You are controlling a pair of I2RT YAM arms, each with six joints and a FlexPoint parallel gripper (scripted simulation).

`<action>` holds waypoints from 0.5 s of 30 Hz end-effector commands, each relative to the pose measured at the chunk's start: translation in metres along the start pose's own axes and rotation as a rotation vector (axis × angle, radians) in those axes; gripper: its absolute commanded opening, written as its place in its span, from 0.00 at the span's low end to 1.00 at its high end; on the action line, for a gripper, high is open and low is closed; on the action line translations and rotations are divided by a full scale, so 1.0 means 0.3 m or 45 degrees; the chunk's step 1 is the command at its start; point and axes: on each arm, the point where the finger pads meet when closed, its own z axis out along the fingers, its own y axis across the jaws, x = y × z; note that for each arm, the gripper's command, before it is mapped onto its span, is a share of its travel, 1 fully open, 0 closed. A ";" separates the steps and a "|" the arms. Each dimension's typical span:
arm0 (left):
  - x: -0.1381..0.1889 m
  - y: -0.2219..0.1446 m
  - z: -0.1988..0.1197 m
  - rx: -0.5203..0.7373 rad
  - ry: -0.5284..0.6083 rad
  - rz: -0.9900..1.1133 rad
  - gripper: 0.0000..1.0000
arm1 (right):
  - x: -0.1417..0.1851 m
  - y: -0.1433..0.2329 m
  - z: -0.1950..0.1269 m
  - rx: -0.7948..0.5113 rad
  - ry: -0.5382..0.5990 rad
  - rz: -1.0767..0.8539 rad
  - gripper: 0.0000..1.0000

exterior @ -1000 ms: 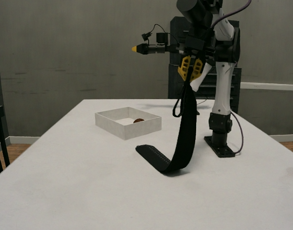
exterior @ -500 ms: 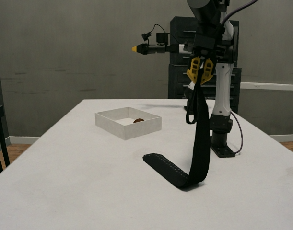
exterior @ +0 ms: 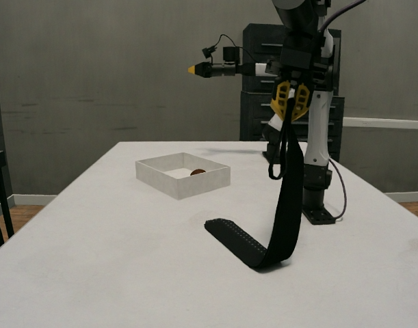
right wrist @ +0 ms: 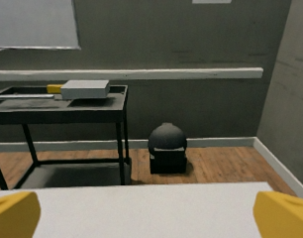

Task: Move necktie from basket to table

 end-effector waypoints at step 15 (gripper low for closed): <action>0.043 0.031 0.158 -0.202 0.475 0.018 0.07 | -0.002 0.000 0.000 0.000 -0.004 0.000 1.00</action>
